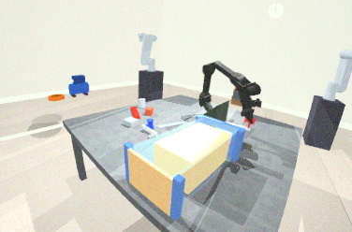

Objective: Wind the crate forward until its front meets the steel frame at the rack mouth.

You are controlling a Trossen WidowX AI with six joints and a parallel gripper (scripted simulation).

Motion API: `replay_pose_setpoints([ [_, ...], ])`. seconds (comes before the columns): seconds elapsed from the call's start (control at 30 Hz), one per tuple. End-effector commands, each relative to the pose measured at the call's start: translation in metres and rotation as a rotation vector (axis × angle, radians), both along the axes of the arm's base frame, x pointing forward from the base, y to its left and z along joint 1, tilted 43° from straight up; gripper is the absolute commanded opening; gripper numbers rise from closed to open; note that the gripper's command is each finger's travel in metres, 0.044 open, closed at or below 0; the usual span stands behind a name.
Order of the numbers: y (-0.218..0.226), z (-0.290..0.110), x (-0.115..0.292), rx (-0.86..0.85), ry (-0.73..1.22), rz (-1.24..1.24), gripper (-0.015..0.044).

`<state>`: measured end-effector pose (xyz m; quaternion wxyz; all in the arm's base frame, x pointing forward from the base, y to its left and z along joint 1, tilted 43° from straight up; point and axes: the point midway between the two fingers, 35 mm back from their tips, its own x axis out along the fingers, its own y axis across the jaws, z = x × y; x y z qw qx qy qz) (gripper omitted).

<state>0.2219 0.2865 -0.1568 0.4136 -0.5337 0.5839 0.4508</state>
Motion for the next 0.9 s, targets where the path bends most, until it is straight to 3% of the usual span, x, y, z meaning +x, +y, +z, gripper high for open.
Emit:
replay_pose_setpoints([
  [0.0,-0.003,0.001,-0.017,-0.013,0.028,0.000,0.0000],
  [0.87,-0.011,0.012,-0.047,-0.014,0.030,0.000,0.0000],
])
